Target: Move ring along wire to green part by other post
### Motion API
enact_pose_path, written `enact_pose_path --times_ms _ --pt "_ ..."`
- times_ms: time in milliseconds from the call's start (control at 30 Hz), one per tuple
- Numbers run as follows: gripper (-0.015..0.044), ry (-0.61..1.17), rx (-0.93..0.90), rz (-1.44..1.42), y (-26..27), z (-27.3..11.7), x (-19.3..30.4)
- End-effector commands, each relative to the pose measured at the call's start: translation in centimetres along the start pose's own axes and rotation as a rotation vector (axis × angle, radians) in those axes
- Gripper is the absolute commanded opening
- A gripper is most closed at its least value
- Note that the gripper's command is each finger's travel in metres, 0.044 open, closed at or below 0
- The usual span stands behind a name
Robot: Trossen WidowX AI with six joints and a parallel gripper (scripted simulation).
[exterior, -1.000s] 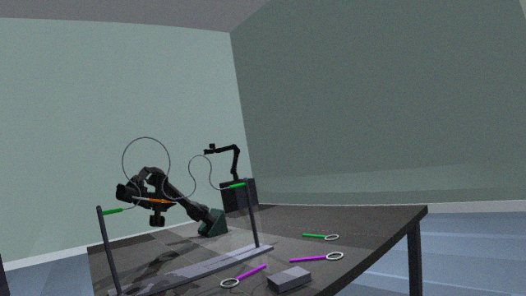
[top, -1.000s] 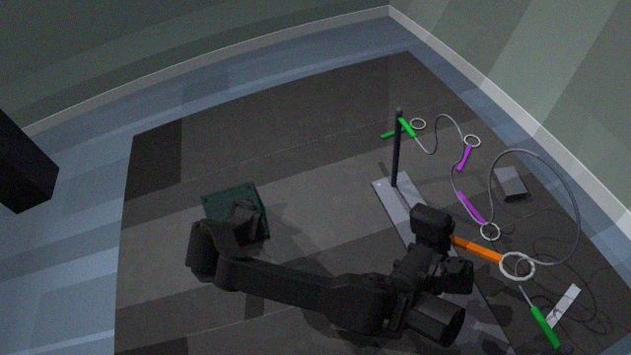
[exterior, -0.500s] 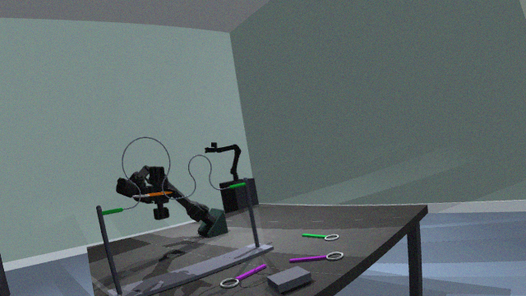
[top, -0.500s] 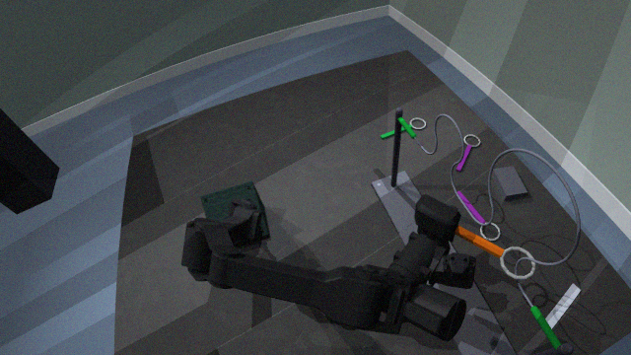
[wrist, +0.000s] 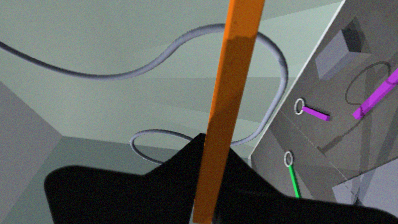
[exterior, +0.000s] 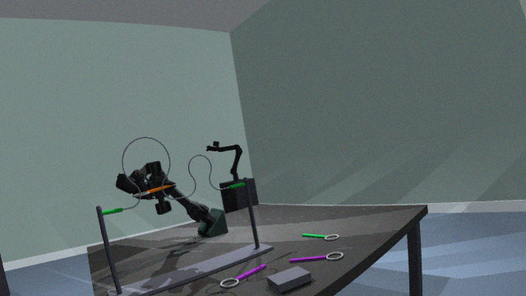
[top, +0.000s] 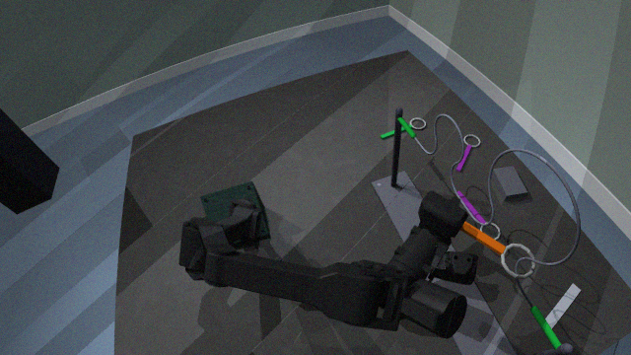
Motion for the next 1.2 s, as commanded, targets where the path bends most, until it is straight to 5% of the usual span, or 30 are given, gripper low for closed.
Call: enact_pose_path --times_ms 0,1167 --pt "-0.015 -0.009 -0.021 0.009 0.8 -0.2 -0.2" --pt "-0.015 -0.031 -0.114 0.19 3.6 -0.4 -1.2"
Point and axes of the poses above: the point midway between the two fingers, 35 mm back from their tips, its own z axis out along the fingers, its own y axis across the jaws, x = y × z, the point moved 3 cm from there along -z, back along the fingers, and after that the axes turned 13 degrees about -z, right-handed, at the moved point
